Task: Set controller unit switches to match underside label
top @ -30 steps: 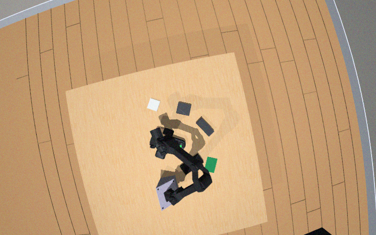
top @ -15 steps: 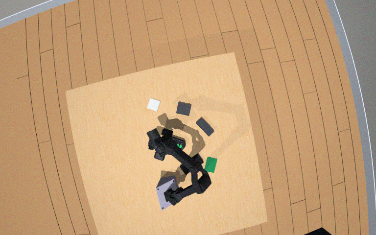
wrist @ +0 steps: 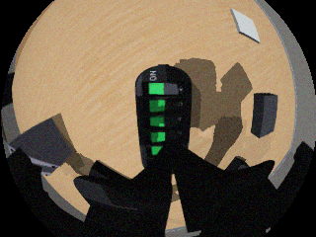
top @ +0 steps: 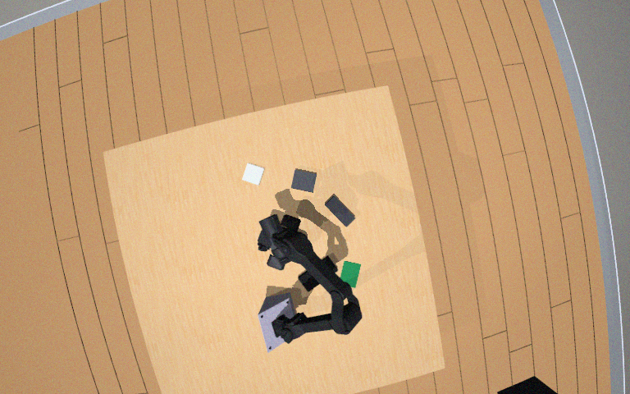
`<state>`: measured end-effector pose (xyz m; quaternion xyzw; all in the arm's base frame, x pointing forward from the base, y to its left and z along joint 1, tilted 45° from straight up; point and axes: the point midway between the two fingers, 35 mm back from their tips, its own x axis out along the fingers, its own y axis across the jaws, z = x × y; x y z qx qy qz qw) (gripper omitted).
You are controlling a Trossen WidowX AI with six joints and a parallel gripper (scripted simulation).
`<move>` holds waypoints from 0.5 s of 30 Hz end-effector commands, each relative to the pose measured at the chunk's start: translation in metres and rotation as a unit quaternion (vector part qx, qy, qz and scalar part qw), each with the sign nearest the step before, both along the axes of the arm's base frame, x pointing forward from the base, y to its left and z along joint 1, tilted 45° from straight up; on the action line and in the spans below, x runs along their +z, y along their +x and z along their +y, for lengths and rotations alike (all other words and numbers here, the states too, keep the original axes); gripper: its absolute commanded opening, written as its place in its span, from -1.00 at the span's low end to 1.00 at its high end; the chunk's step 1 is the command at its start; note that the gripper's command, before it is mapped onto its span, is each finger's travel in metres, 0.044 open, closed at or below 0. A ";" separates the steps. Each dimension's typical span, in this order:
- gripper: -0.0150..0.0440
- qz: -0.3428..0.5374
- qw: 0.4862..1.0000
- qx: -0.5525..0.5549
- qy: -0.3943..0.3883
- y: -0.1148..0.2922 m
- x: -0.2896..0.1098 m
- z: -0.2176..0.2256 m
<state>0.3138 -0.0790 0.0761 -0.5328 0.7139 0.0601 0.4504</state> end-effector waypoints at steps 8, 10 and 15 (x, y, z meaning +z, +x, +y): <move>-0.49 0.009 1.000 0.005 -0.001 -0.005 0.001 -0.002; -0.49 0.009 1.000 0.005 -0.001 -0.005 0.001 -0.002; -0.49 0.009 1.000 0.005 -0.001 -0.005 0.001 -0.002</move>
